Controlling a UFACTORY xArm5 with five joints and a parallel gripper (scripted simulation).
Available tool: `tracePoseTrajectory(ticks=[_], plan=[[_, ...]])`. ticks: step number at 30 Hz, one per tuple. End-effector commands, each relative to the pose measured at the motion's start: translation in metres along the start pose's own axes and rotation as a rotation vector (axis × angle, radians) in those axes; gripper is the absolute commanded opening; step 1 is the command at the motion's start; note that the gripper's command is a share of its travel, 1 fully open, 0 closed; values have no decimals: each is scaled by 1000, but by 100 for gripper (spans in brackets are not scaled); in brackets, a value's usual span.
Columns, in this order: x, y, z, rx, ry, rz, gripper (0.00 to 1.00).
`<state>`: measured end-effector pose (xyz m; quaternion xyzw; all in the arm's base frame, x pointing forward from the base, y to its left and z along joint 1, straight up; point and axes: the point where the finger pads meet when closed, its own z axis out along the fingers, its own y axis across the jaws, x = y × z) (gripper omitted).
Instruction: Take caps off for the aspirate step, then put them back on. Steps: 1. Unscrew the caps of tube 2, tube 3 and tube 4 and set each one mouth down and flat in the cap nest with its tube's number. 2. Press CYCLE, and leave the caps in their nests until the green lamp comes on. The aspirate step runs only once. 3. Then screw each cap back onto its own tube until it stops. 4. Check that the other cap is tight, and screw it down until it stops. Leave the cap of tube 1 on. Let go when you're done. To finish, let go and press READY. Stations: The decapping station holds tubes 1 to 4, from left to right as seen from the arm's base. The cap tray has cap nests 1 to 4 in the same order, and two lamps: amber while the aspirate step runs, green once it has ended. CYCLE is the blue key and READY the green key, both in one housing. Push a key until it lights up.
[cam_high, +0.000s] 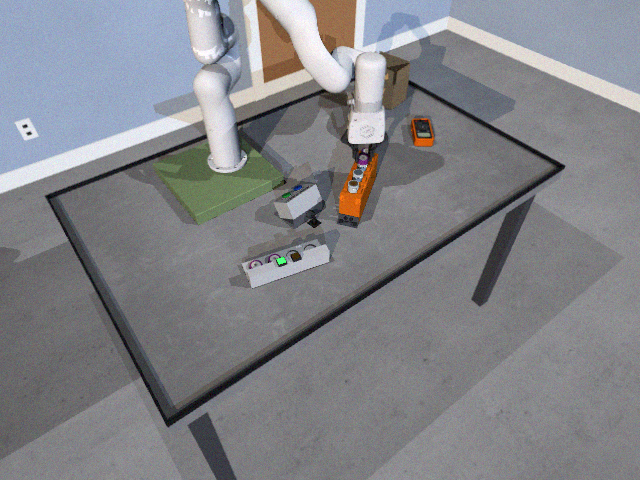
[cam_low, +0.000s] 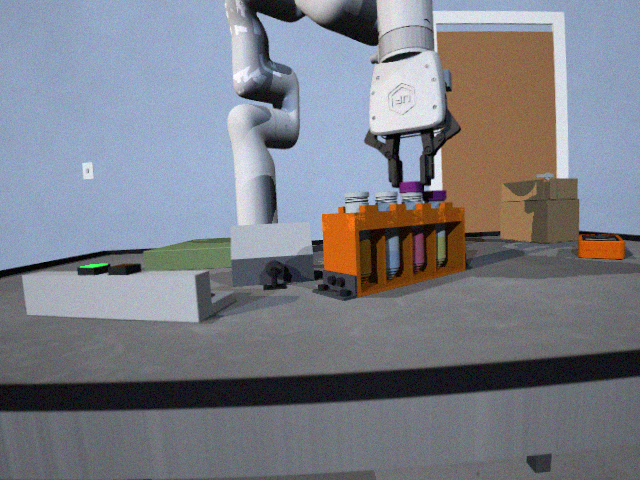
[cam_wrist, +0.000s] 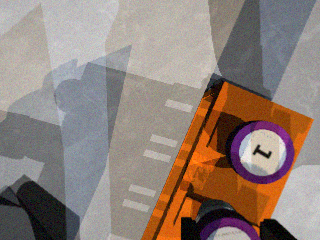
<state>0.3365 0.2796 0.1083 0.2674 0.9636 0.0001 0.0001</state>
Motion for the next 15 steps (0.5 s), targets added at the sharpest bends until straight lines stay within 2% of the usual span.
tracePoseTrajectory(ticks=[1, 15], plan=[[0, 1, 1, -4, 0, 0, 0], [0, 1, 6, -4, 0, 0, 0]])
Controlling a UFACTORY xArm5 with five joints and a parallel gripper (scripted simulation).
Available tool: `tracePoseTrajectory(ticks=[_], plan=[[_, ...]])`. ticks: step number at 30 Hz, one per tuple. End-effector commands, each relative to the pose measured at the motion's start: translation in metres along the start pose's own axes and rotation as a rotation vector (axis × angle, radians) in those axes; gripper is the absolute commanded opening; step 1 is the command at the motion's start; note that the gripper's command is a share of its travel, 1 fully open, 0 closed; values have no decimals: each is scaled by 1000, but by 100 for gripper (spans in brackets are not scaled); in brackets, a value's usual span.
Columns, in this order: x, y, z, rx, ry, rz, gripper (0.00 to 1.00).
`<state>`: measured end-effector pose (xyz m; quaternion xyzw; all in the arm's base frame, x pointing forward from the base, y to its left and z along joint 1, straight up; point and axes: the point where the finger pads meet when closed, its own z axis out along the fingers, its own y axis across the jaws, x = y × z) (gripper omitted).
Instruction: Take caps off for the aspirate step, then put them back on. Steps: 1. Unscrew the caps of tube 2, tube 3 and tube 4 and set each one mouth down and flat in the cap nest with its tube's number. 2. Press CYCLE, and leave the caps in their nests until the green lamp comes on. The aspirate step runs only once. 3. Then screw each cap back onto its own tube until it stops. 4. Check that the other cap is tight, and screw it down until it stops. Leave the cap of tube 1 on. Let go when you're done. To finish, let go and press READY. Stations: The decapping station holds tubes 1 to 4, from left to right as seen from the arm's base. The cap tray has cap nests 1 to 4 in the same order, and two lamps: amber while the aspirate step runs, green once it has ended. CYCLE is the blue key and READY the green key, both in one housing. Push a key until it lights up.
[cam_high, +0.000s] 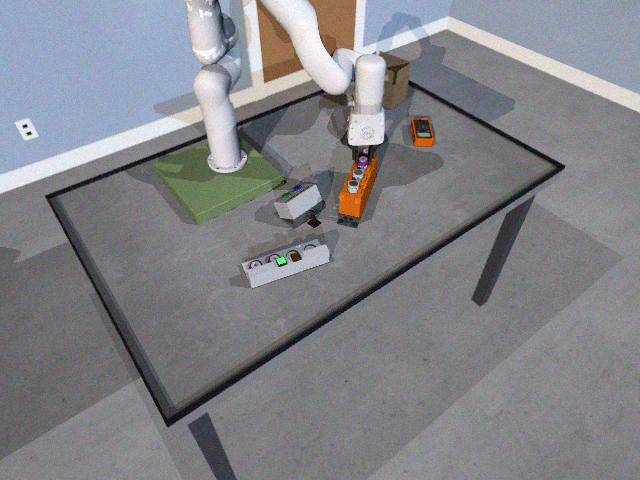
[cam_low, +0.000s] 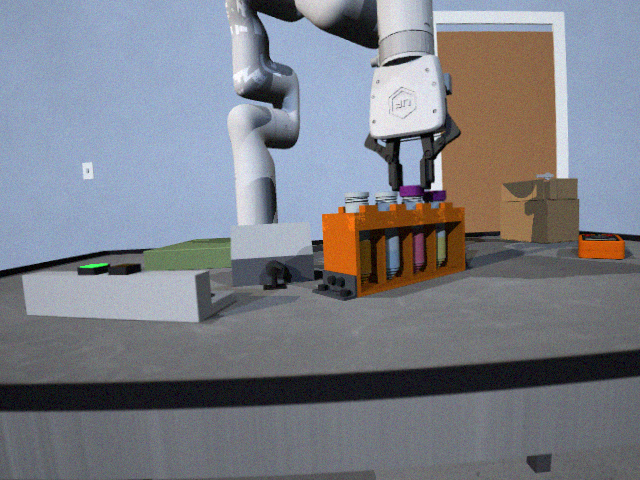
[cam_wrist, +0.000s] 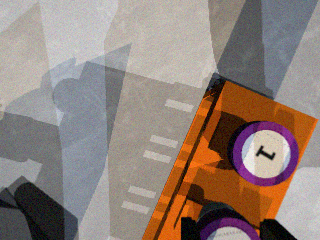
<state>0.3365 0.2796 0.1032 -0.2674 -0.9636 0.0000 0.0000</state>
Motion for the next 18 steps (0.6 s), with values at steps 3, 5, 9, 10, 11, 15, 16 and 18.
tracePoseTrajectory(ticks=[3, 5, 9, 10, 11, 15, 16, 18], plan=[[0, 1, 2, -4, 0, 0, 0], [0, 1, 2, -4, 0, 0, 0], [0, 1, 2, -4, 0, 0, 0], [0, 1, 2, -4, 0, 0, 0], [0, 1, 2, -4, 0, 0, 0], [0, 1, 2, -4, 0, 0, 46], [0, 1, 2, -4, 0, 0, 46], [0, 1, 2, -4, 0, 0, 46]])
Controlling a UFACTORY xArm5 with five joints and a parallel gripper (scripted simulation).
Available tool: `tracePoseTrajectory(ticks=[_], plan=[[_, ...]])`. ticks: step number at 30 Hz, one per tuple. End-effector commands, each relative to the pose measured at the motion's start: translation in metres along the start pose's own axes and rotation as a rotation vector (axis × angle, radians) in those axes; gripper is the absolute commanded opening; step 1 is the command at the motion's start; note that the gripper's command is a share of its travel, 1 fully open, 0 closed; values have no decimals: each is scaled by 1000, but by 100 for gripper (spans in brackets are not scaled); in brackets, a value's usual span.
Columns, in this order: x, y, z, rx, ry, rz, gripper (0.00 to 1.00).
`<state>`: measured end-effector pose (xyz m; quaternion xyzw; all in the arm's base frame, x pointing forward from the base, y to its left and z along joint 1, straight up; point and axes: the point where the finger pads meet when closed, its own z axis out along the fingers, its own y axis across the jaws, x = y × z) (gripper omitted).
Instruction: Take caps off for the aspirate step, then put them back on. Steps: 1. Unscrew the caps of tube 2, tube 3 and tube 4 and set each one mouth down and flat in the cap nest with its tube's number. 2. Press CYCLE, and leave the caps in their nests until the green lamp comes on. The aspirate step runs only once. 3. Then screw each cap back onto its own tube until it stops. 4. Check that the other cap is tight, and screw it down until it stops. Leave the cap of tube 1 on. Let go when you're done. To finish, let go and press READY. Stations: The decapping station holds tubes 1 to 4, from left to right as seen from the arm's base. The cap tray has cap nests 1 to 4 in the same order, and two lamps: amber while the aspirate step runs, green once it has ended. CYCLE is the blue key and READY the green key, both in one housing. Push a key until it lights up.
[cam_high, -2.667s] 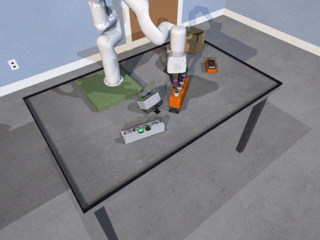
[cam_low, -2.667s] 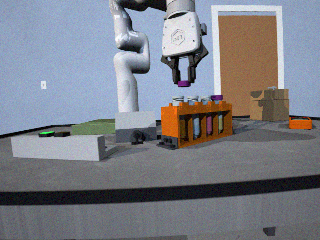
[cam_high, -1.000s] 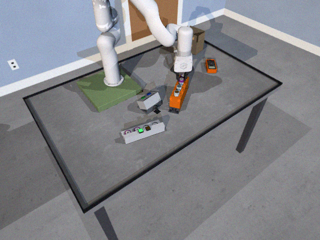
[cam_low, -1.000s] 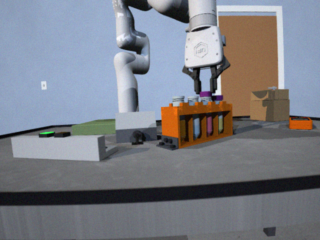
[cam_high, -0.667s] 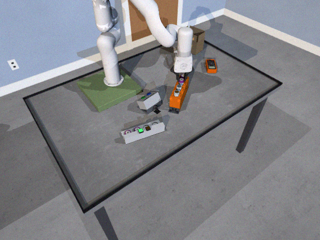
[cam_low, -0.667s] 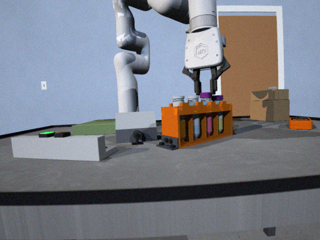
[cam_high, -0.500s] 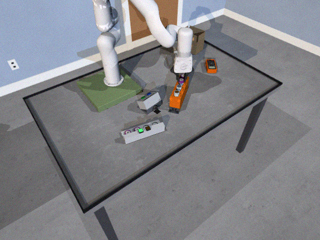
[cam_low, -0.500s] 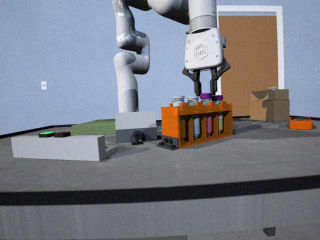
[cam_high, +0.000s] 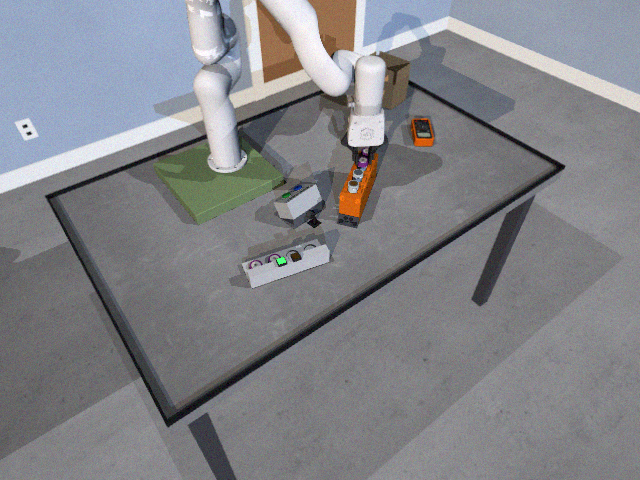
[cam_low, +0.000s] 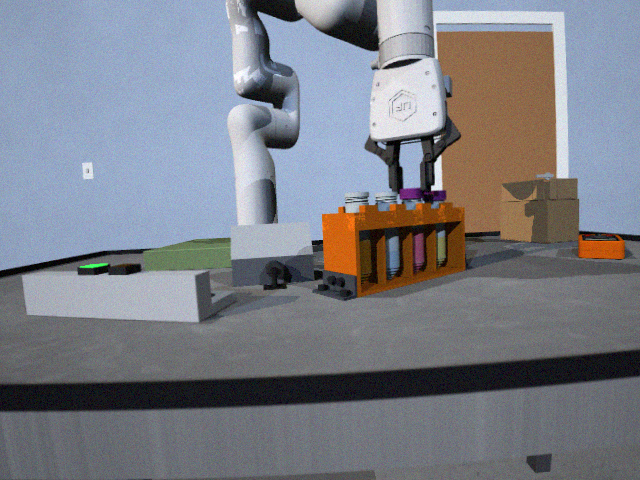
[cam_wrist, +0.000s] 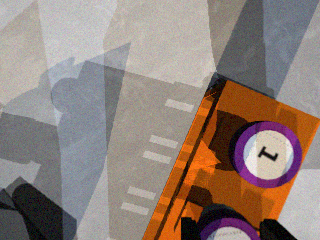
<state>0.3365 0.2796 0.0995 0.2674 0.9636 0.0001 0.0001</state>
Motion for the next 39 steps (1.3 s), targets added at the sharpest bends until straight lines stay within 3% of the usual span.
tracePoseTrajectory(ticks=[1, 39], plan=[[0, 1, -1, -4, 0, 0, 46], [0, 1, 6, -4, 0, 0, 46]])
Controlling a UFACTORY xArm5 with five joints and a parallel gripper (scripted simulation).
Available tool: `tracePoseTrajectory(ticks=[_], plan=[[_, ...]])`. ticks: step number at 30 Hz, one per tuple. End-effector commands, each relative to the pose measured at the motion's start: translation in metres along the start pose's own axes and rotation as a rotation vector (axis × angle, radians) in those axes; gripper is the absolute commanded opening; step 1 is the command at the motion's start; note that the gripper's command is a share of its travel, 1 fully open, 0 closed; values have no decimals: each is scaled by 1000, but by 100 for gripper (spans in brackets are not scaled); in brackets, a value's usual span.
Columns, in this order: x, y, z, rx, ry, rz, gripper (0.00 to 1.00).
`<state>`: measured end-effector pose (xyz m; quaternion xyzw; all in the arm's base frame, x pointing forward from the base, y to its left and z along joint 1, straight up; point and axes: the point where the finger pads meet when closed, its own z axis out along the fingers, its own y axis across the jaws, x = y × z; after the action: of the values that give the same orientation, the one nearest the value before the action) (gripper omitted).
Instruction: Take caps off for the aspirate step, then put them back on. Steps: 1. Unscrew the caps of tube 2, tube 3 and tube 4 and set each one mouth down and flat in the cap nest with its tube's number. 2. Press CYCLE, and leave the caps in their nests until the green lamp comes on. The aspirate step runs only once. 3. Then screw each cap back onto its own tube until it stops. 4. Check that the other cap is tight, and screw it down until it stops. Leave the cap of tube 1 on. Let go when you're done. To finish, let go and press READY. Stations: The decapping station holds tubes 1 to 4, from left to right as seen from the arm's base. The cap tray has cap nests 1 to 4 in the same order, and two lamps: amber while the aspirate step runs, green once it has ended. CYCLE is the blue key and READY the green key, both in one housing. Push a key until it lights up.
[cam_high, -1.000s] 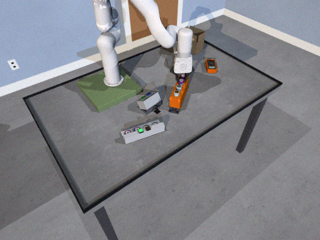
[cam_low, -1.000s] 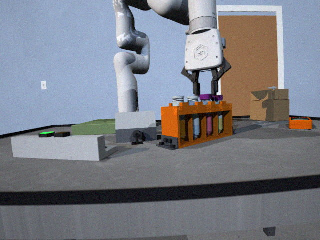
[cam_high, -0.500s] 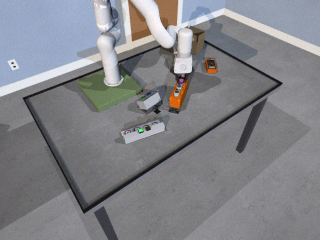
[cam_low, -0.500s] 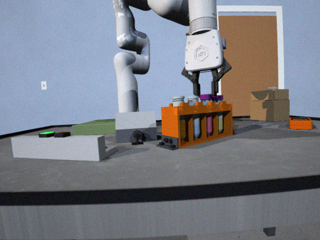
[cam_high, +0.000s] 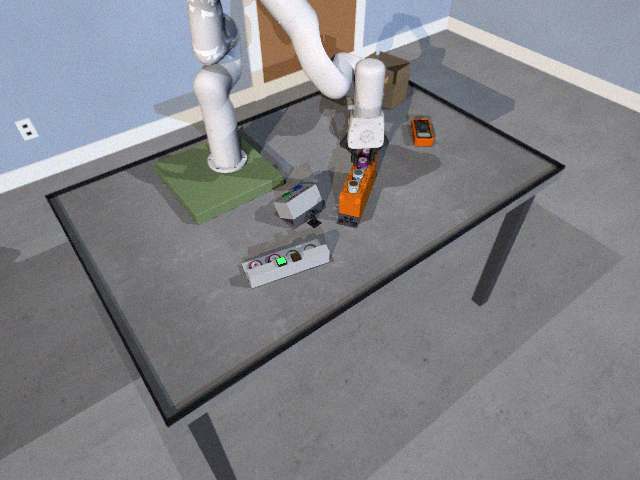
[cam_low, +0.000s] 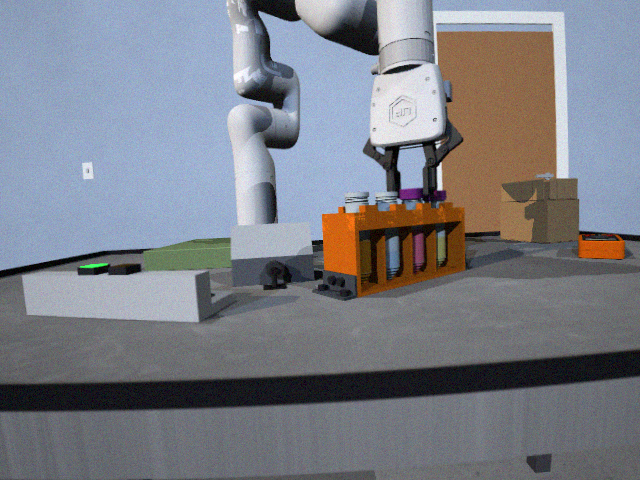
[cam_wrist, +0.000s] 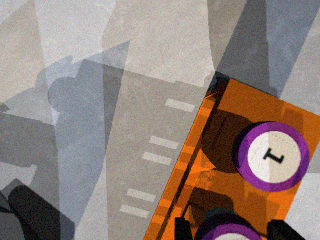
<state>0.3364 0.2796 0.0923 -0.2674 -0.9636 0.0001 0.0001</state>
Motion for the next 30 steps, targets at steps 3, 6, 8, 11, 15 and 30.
tracePoseTrajectory(ticks=[3, 6, 8, 11, 15, 30], plan=[[0, 1, -1, -4, 0, 0, 0], [0, 1, -1, -4, 0, 0, 0], [0, 1, -1, -4, 0, 0, 0], [0, 1, -1, -4, 0, 0, 0], [0, 1, -1, -4, 0, 33, 0], [0, 1, 0, -4, 1, 467, 0]])
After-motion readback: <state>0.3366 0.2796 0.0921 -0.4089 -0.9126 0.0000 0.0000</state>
